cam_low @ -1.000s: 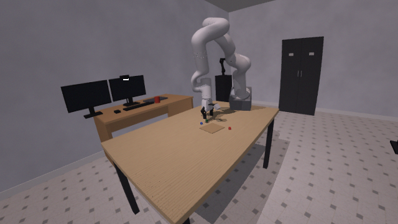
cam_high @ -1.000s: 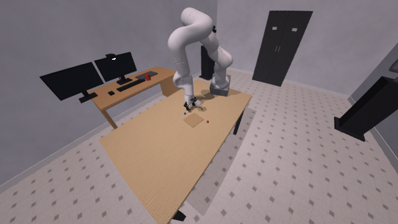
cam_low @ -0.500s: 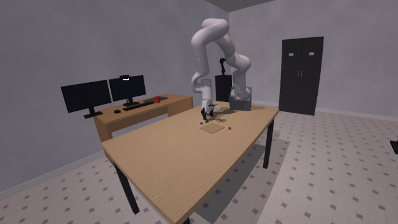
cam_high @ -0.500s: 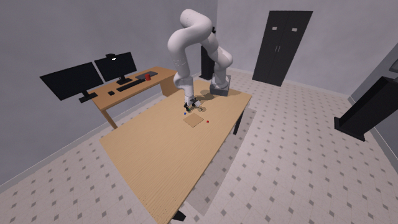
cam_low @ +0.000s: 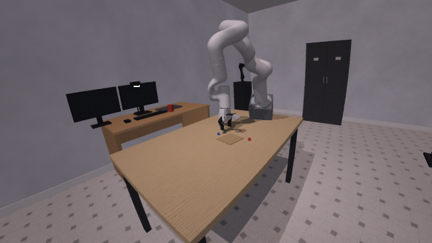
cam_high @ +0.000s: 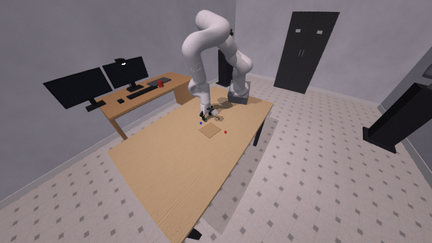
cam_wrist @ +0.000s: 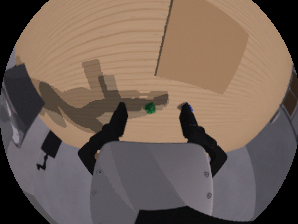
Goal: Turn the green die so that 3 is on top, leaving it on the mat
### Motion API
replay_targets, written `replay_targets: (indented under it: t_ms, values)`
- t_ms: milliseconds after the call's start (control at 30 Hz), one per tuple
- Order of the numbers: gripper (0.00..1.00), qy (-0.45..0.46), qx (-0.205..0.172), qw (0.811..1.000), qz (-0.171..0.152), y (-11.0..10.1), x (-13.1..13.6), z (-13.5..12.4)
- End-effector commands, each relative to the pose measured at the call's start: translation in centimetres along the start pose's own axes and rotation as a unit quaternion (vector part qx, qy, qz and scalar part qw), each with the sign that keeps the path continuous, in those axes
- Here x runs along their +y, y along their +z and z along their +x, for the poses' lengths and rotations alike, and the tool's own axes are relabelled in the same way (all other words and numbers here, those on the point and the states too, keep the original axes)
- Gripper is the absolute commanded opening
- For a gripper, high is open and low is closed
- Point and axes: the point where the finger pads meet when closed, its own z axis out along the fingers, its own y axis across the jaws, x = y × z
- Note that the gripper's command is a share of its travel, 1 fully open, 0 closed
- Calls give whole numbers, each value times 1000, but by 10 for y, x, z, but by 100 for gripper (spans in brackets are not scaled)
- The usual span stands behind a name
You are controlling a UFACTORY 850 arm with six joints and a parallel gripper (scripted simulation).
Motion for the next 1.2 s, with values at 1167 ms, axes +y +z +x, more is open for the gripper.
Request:
replay_targets:
  t_ms: [1167]
  values:
    - [100,0,0,1000,0,0,73,1]
